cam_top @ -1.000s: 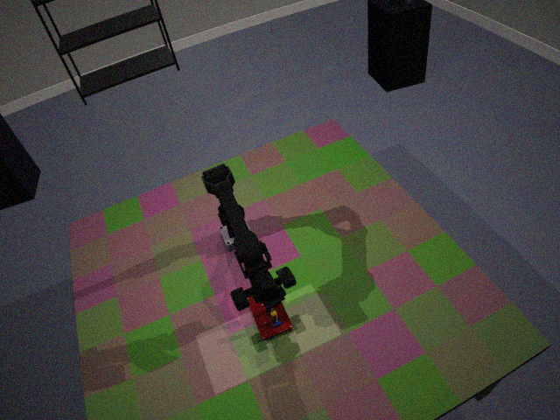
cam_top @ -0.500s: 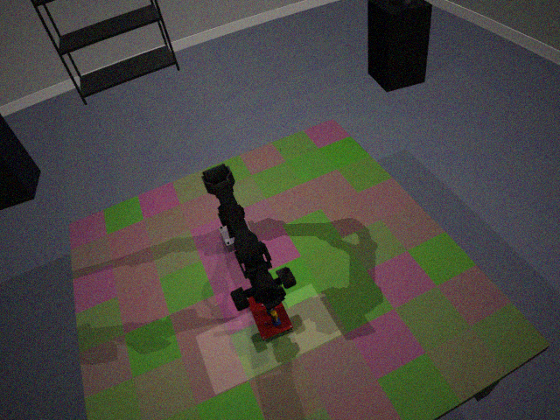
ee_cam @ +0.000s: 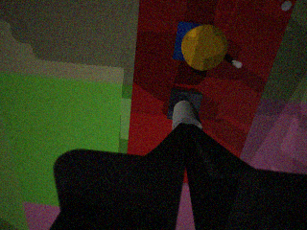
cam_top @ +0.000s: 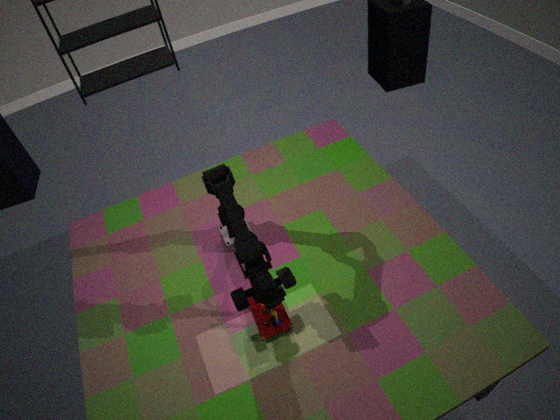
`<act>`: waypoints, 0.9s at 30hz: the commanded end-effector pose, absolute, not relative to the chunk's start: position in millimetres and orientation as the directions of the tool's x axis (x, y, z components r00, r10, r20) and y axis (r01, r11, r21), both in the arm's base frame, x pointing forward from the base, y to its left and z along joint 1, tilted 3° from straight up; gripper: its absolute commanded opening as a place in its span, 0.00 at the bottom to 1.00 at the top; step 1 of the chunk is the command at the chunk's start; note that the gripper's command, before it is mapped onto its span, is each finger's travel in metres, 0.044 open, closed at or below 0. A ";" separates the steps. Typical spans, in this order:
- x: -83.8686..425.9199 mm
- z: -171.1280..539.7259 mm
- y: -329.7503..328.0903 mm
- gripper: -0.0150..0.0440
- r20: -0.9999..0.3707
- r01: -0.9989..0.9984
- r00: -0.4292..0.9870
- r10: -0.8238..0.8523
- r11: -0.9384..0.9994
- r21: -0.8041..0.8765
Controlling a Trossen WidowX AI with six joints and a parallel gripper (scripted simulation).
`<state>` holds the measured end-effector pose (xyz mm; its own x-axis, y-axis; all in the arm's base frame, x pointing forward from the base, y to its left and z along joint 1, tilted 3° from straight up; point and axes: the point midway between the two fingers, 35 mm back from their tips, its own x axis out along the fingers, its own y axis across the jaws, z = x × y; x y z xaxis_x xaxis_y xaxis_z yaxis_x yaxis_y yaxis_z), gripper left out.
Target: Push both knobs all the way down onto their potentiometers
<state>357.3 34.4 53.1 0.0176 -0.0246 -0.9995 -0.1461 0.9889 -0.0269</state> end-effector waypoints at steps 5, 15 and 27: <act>359.4 32.8 33.0 0.25 -0.999 -0.150 -0.003 -0.032 0.988 -0.031; 359.4 32.8 33.0 0.25 -0.999 -0.150 -0.003 -0.032 0.988 -0.031; 359.9 40.5 33.3 0.25 -0.999 -0.150 -0.003 -0.032 0.988 -0.031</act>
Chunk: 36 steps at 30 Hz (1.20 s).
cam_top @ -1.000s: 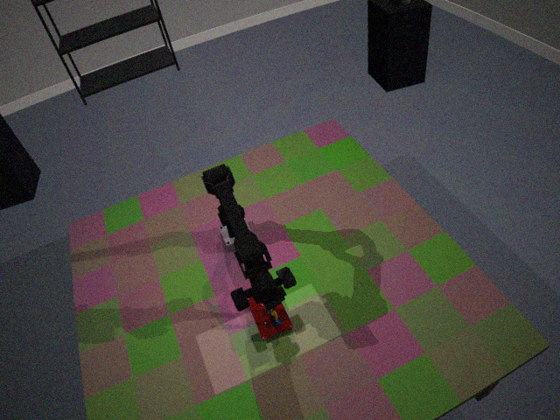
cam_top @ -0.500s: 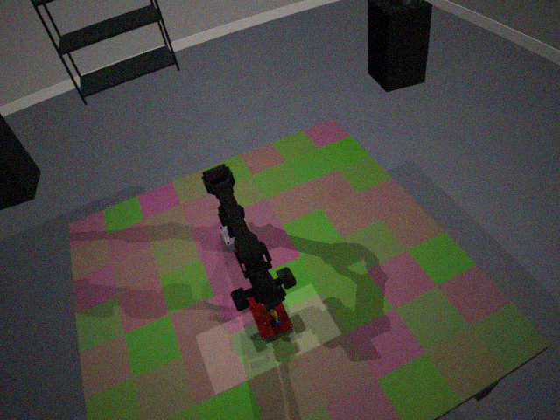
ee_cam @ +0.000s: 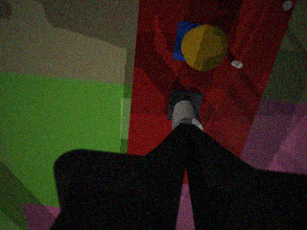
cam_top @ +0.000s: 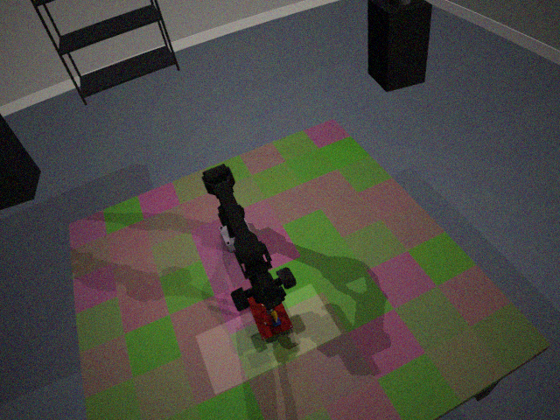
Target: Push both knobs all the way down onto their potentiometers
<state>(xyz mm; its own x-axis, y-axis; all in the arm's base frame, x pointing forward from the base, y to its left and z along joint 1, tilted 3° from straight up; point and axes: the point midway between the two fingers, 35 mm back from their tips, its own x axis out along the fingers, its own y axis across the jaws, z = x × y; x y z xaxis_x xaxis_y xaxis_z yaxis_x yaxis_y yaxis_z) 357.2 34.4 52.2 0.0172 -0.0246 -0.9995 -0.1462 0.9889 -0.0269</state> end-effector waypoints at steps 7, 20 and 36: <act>360.2 51.8 33.7 0.25 -0.999 -0.150 -0.003 -0.032 0.988 -0.031; 359.8 72.1 34.3 0.25 -0.999 -0.150 -0.003 -0.032 0.988 -0.031; 356.8 71.6 34.1 0.52 -1.000 -0.137 -0.013 -0.024 0.990 -0.022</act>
